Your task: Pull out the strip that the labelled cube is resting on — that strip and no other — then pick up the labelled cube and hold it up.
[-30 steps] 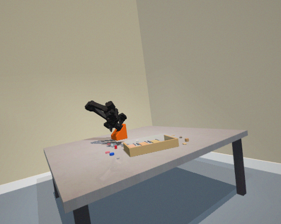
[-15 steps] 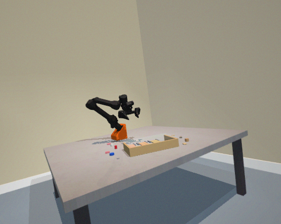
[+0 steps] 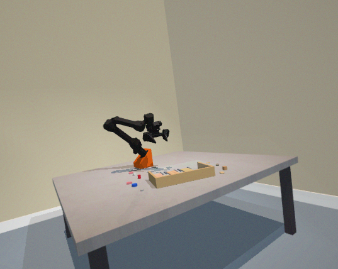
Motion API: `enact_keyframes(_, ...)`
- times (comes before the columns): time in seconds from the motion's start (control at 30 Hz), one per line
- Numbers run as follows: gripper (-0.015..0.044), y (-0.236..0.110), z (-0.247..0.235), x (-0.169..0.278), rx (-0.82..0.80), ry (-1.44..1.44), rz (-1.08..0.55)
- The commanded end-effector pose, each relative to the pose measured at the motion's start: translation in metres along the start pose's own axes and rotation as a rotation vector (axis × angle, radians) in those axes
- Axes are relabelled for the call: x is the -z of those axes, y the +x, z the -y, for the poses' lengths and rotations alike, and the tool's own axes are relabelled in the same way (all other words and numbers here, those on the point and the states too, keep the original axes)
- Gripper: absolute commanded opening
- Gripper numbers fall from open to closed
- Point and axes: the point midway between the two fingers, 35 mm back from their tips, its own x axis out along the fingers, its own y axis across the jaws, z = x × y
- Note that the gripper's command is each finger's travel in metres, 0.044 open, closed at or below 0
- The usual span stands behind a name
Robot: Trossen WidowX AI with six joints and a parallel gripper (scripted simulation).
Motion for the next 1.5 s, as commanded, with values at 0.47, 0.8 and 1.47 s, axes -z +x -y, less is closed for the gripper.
enact_keyframes(0.47,0.0000,0.097,0.056,0.032,0.067,0.114,-0.706)
enact_keyframes(0.8,0.0000,0.111,0.079,0.055,0.110,0.180,-0.945)
enact_keyframes(1.47,0.0000,0.117,0.079,0.062,0.110,0.180,-0.945)
